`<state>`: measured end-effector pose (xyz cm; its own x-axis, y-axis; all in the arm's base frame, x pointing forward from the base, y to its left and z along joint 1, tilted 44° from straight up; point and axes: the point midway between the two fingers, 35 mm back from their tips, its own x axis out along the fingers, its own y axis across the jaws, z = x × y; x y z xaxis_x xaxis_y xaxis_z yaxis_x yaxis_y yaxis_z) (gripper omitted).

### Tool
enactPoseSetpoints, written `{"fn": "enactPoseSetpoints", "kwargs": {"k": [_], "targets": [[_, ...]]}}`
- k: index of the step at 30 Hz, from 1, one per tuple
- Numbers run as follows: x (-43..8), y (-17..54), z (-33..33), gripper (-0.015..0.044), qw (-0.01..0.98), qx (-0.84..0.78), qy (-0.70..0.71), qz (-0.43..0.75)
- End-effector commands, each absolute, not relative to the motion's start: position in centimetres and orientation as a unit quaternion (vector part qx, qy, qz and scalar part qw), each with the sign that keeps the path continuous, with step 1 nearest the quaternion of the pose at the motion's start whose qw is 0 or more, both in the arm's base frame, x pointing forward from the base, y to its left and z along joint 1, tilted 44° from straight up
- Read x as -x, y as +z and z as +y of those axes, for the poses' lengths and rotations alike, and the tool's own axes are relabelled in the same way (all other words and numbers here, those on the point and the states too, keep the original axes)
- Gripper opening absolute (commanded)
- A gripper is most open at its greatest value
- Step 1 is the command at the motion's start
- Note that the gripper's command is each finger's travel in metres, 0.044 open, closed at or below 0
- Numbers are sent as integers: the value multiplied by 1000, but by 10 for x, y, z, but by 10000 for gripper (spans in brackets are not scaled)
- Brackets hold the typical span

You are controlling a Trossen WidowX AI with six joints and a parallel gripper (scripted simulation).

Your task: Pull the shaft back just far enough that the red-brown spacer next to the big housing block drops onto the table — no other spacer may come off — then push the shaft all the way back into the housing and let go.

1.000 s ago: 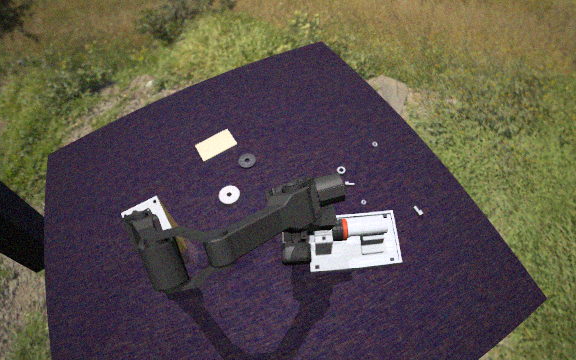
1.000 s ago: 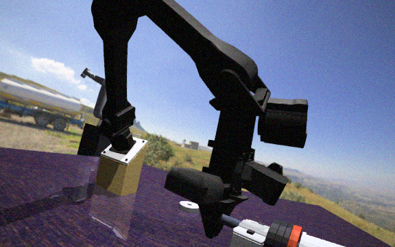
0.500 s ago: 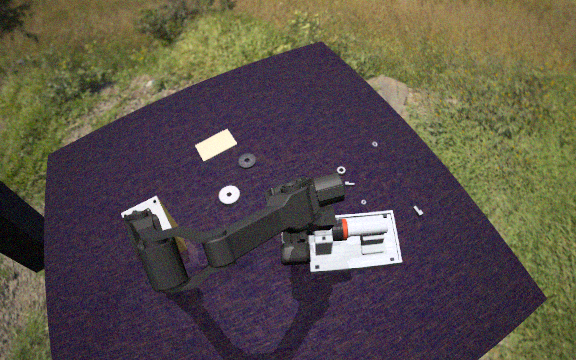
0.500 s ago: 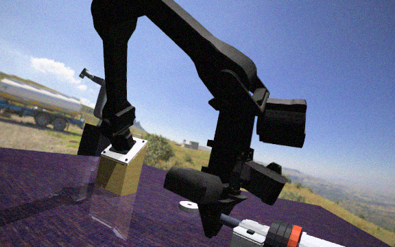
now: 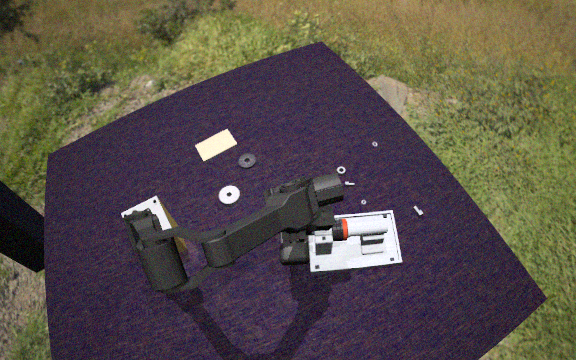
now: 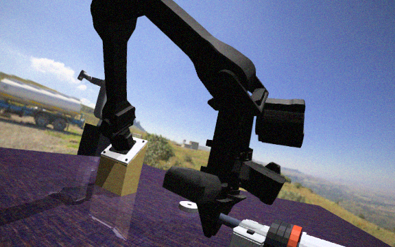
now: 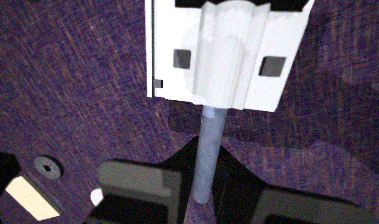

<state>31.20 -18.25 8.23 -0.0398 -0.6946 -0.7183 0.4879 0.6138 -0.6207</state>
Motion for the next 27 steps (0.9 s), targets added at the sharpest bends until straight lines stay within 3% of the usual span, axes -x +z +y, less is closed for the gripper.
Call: {"fn": "enactPoseSetpoints", "kwargs": {"k": [1, 27], "targets": [[-310, 82, -182, 0, 686, 88, -432, 579], [-307, 81, -181, 0, 686, 88, -432, 579]]}}
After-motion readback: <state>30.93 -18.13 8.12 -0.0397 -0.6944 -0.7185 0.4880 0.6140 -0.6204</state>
